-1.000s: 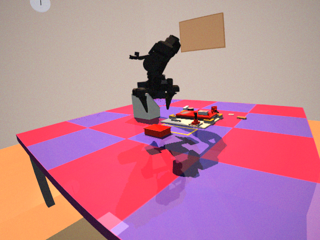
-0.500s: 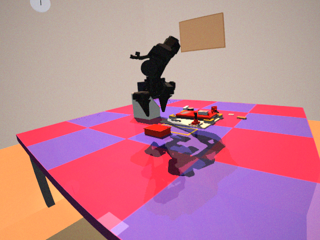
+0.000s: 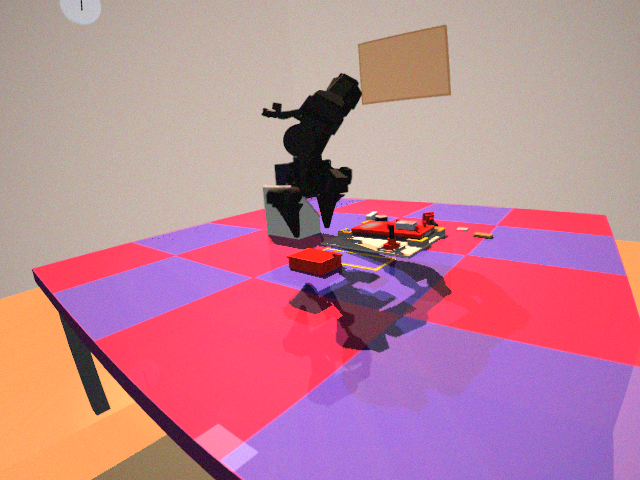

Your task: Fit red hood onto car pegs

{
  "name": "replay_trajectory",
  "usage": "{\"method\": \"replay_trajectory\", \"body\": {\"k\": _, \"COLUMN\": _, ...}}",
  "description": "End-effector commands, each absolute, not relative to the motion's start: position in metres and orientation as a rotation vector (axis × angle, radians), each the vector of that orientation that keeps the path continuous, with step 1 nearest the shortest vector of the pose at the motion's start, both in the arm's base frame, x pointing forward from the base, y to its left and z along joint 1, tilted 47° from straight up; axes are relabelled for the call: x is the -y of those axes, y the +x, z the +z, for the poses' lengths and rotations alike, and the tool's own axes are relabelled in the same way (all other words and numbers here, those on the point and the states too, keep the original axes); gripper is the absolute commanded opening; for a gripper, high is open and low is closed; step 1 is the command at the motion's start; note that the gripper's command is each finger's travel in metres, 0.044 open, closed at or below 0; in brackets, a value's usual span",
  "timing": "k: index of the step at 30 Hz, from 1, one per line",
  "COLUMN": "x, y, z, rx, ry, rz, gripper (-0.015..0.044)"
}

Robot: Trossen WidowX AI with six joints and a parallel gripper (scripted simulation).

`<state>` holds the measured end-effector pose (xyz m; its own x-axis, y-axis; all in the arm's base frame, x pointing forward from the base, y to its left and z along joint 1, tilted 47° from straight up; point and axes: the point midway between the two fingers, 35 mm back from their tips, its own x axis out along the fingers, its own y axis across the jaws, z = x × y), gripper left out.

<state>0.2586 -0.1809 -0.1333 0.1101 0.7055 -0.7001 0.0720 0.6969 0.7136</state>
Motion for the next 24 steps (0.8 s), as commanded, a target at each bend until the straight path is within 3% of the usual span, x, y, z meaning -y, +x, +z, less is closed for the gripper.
{"method": "replay_trajectory", "body": {"k": 1, "x": 0.177, "y": 0.258, "z": -0.137, "rx": -1.404, "ry": 0.707, "rz": 0.527, "gripper": 0.044}}
{"method": "replay_trajectory", "body": {"k": 24, "x": 0.163, "y": 0.262, "z": -0.151, "rx": -1.403, "ry": 0.707, "rz": 0.528, "gripper": 0.044}}
